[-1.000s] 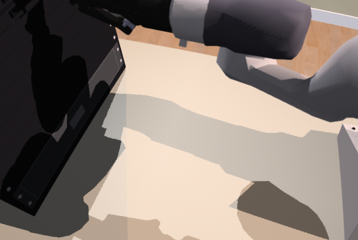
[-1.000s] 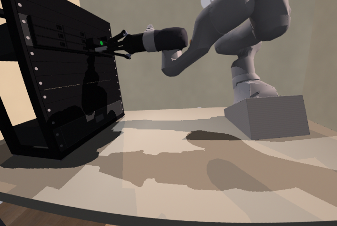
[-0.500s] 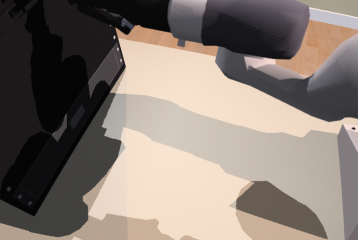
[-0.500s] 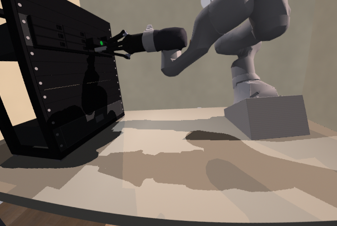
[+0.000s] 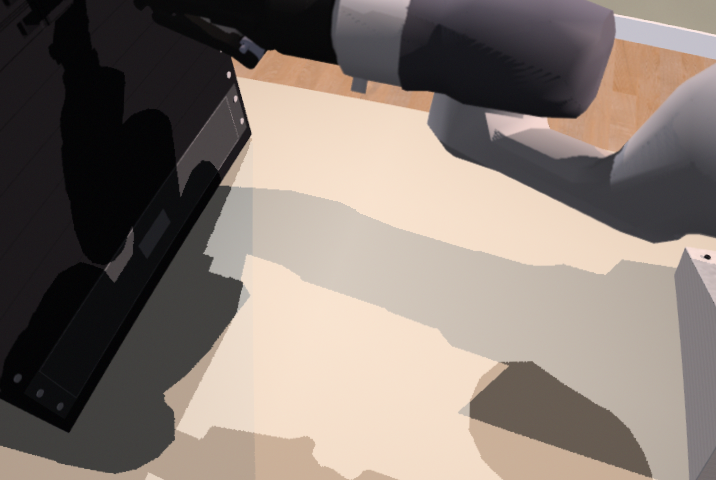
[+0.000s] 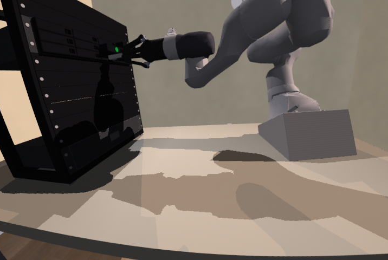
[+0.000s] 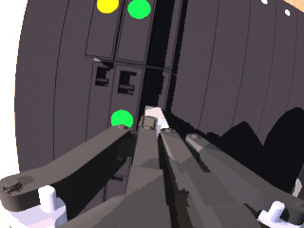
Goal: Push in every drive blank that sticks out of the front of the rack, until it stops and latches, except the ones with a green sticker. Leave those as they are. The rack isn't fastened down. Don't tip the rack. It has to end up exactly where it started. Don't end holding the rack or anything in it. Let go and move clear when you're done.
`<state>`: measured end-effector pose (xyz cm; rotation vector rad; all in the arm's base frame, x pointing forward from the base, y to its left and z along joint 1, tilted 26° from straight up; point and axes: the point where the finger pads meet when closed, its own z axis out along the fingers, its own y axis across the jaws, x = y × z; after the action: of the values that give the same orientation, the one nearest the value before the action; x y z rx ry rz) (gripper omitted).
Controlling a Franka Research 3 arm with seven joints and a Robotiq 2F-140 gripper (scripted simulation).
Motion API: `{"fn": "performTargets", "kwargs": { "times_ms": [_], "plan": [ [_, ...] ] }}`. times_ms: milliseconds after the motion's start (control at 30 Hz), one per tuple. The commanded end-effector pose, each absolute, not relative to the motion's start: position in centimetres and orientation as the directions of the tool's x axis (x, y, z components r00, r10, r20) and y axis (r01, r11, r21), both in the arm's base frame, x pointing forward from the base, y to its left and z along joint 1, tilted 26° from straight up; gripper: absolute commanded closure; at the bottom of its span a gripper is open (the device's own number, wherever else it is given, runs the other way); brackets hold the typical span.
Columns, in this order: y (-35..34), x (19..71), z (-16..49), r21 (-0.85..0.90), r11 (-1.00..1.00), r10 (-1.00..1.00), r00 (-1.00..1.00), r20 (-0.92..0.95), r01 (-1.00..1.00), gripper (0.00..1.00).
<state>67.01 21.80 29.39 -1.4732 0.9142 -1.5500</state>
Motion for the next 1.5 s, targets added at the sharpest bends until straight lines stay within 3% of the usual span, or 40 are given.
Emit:
{"fn": "performTargets", "kwargs": {
  "times_ms": [0, 1467],
  "plan": [
    [22.21, 67.16, 29.33, -0.9, -0.43, -0.902, -0.003, 0.431, 0.068, 1.0],
    [22.25, 66.88, 29.29, -0.9, -0.43, -0.902, -0.003, 0.431, 0.068, 1.0]
  ]
}}
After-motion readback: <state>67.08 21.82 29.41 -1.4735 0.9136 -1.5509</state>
